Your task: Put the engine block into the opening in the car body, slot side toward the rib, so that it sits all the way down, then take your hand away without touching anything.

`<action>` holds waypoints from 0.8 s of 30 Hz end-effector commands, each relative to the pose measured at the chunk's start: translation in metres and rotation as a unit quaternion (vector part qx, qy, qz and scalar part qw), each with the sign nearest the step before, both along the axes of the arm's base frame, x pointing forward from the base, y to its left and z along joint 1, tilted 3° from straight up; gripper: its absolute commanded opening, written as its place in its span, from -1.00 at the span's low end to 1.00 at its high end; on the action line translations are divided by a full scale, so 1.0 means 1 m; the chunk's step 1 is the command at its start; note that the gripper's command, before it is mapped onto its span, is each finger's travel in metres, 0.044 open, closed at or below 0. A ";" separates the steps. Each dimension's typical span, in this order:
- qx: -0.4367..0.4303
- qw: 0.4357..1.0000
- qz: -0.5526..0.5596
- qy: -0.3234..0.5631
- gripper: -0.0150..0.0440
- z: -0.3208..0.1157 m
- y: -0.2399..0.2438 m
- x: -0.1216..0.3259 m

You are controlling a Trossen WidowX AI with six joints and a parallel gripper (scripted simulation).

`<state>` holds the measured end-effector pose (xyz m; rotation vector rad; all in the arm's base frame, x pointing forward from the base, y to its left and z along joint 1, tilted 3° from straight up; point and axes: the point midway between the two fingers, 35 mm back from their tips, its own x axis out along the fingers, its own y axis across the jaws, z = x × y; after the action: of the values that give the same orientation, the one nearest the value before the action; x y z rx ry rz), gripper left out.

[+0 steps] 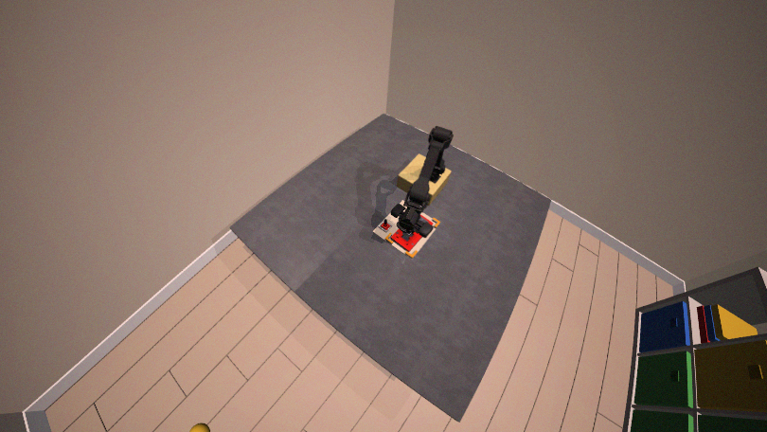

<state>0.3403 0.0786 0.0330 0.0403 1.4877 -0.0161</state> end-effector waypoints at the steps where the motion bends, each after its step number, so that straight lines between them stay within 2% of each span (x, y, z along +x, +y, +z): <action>1: -0.001 1.000 -0.010 -0.001 -0.05 0.000 0.000 0.001; 2: -0.001 1.000 -0.013 -0.001 0.04 0.000 0.000 0.001; 15: 0.001 1.000 -0.031 -0.001 0.05 0.000 0.000 0.001; 24: -0.003 1.000 0.017 -0.002 0.05 0.000 0.000 0.002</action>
<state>0.3412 0.0789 0.0327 0.0306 1.4869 -0.0075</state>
